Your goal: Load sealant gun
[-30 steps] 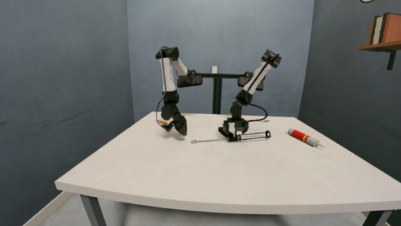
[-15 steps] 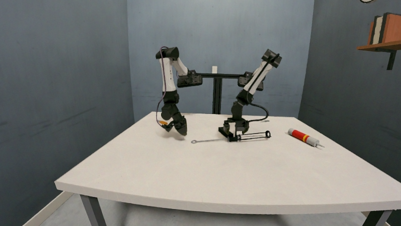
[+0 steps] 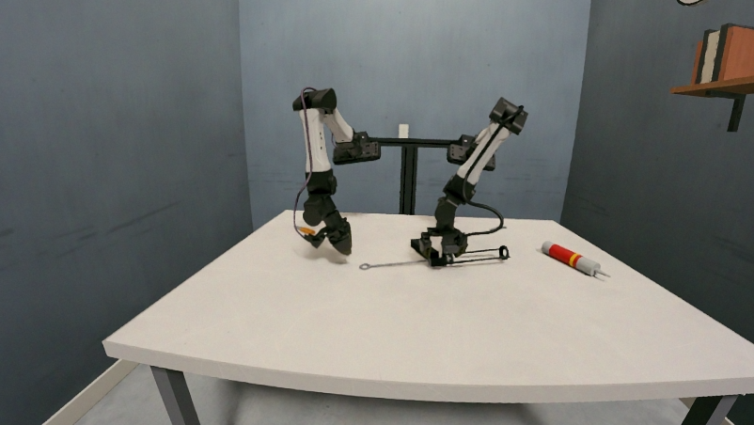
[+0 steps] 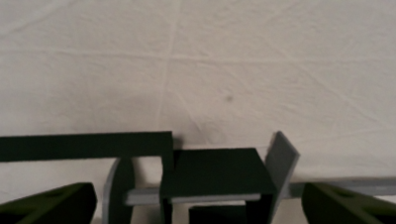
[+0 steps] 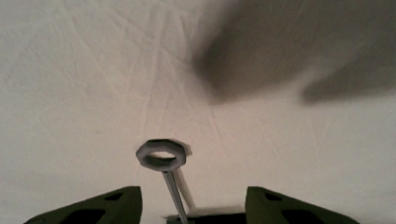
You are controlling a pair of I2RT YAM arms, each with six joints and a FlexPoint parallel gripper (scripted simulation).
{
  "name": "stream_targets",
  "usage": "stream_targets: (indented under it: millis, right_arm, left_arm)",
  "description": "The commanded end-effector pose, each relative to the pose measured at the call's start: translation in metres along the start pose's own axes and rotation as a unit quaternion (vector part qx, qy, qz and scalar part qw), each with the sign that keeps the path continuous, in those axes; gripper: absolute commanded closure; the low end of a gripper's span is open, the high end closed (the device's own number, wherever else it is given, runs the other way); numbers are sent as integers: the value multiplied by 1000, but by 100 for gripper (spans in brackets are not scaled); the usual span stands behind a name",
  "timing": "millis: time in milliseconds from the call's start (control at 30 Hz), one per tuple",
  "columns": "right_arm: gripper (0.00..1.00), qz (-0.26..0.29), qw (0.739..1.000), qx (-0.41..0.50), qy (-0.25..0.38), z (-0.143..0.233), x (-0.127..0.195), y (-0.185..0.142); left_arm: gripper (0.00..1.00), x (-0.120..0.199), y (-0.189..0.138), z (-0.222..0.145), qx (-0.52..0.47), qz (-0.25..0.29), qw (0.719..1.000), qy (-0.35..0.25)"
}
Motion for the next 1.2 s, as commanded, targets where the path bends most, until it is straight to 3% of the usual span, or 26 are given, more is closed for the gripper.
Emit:
stream_targets:
  millis: [0,467,867,933,1167]
  right_arm:
    - [48,-1,1000,0,7,4,5,2]
    - [48,-1,1000,0,7,4,5,2]
    - [48,-1,1000,0,7,4,5,2]
    - [48,-1,1000,0,7,4,5,2]
    - [48,-1,1000,0,7,4,5,2]
  left_arm:
    - [1,-10,6,-1,4,-8,1000,-9]
    - [3,-10,0,-3,-3,-3,1000,-5]
    - [40,-10,3,-6,1,-4,1000,-12]
    - [40,-10,3,-6,1,-4,1000,-12]
    - [62,-10,3,-6,1,-5,1000,-13]
Point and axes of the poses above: on each arm, the point where the finger pads meet when closed, its own x axis back along the fingers, its own z axis across the jaws, y = z × x, the point moved 7 cm from there along x, back along the fingers, and after that the axes turned 11 degrees about x, right-handed, at the moved point
